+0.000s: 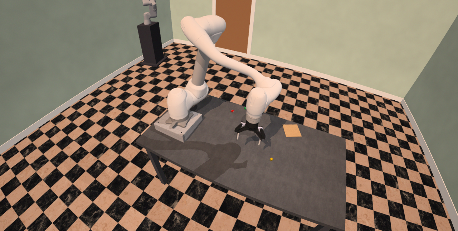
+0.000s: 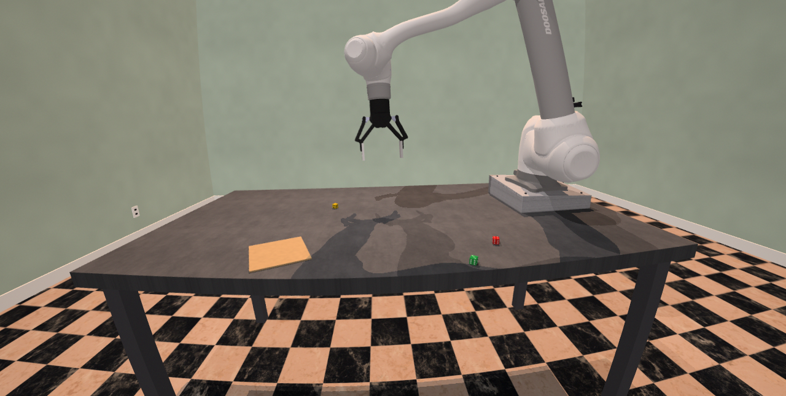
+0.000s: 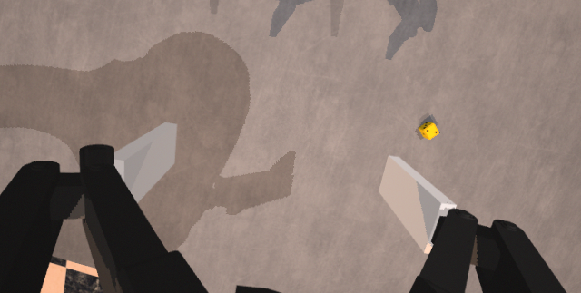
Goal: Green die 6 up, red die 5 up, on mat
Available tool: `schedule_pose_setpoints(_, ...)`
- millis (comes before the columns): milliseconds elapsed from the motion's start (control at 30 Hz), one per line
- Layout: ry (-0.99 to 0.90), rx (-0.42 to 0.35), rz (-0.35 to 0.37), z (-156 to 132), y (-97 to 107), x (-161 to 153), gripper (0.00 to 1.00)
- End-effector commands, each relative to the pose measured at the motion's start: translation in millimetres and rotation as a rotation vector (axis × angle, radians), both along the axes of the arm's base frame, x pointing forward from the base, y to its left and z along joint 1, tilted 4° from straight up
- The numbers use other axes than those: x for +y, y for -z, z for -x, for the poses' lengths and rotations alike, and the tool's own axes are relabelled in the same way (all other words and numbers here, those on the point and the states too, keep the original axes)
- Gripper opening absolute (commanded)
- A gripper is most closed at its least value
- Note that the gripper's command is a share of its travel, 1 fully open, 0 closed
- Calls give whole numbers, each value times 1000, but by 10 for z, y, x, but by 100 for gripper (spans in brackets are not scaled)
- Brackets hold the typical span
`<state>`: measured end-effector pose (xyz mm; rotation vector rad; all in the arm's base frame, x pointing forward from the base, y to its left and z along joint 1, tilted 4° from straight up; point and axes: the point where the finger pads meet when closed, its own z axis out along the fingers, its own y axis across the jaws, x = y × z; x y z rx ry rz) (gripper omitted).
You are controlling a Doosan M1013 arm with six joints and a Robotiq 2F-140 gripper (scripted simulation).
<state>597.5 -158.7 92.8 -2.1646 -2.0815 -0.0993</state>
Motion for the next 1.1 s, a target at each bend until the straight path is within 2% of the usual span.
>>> schedule_pose_setpoints(0,0,0,0,0,-1,0,100)
schedule_pose_setpoints(567,1,0,1,-21,1,-2,100)
schedule_pose_setpoints(600,10,0,6,-141,13,-12,100)
schedule_pose_setpoints(667,50,0,31,-728,90,-36,100)
schedule_pose_setpoints(700,50,0,31,-728,90,-36,100)
schedule_pose_setpoints(733,77,-2,47,-1022,143,-27,100)
schedule_pose_setpoints(800,77,-2,47,-1103,157,-28,100)
schedule_pose_setpoints(833,101,-5,61,-1418,224,-5,100)
schedule_pose_setpoints(900,101,-5,61,-1438,228,-5,100)
schedule_pose_setpoints(933,119,-7,70,-1675,285,21,100)
schedule_pose_setpoints(1000,127,-8,75,-1789,315,36,100)
schedule_pose_setpoints(1067,129,-8,76,-1810,320,39,100)
